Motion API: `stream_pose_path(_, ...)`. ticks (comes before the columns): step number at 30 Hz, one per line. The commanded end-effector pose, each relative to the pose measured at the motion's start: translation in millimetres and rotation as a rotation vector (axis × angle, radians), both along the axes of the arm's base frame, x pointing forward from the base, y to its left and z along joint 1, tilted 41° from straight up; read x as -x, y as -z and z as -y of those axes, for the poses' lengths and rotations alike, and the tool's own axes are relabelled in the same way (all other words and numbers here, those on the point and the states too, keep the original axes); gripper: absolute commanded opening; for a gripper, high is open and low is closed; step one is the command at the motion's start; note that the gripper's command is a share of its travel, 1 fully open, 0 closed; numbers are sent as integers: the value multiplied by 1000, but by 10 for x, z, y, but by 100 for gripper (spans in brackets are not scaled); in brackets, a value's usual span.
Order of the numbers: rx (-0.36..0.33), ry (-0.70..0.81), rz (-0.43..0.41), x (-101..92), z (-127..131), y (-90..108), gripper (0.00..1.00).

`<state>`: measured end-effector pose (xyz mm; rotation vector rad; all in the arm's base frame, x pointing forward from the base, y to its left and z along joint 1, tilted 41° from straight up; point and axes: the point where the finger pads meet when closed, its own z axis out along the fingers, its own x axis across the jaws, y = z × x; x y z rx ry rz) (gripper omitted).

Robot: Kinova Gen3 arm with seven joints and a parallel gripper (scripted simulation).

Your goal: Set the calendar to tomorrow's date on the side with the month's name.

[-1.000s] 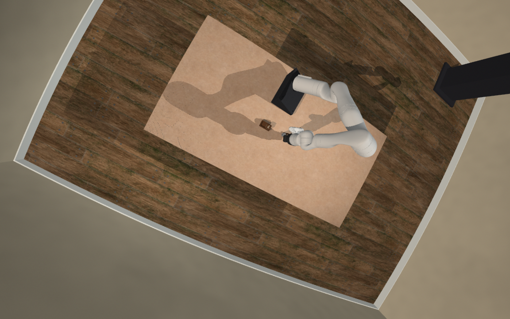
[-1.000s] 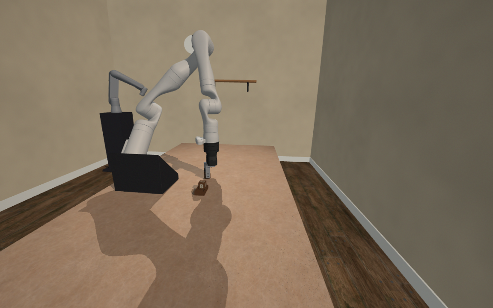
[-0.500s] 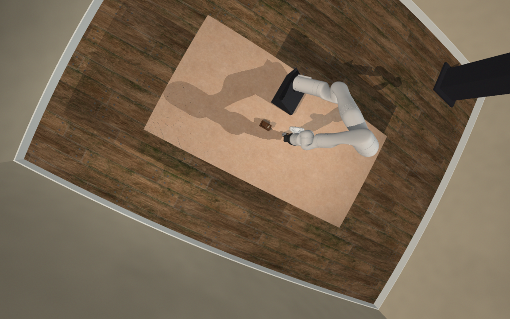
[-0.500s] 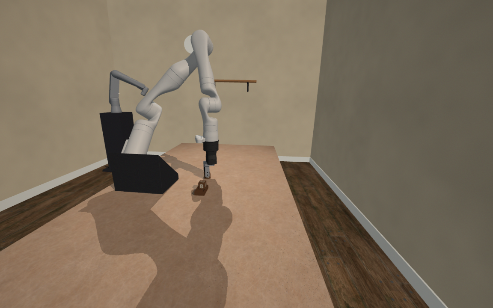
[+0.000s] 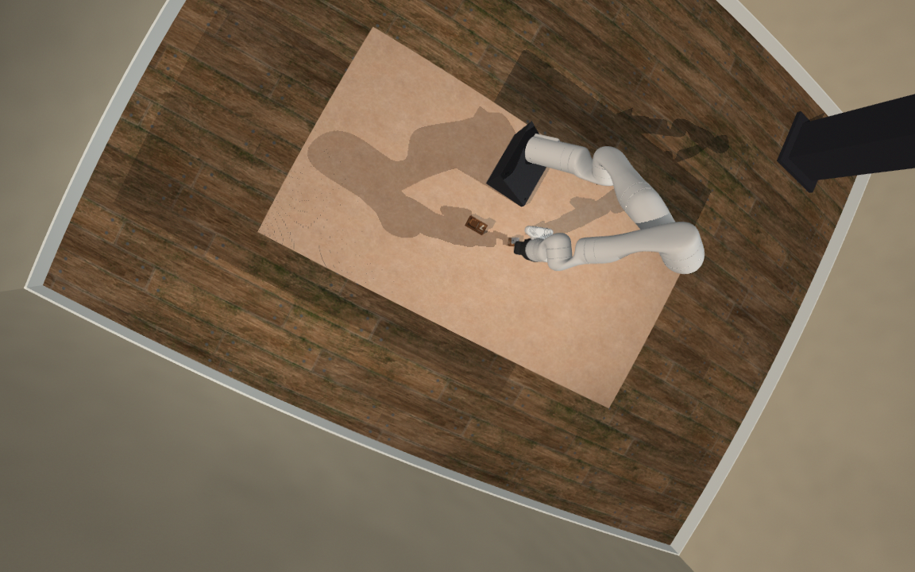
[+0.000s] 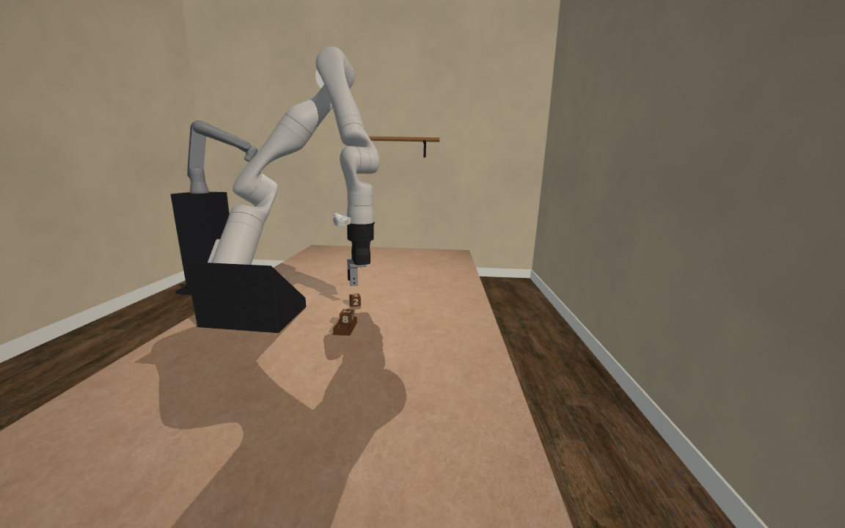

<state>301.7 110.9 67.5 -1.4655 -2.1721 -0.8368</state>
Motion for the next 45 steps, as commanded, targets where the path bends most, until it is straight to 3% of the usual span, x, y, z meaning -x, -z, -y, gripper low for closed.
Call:
stream_pose_path(1,11,9,17,-52,102,-94,87)
stream_pose_path(12,11,9,17,-47,216,-224,87)
stream_pose_path(13,11,9,17,-47,216,-224,100)
stream_pose_path(37,11,10,16,-46,216,-224,100)
stream_pose_path(45,9,57,-28,-30,209,-220,100)
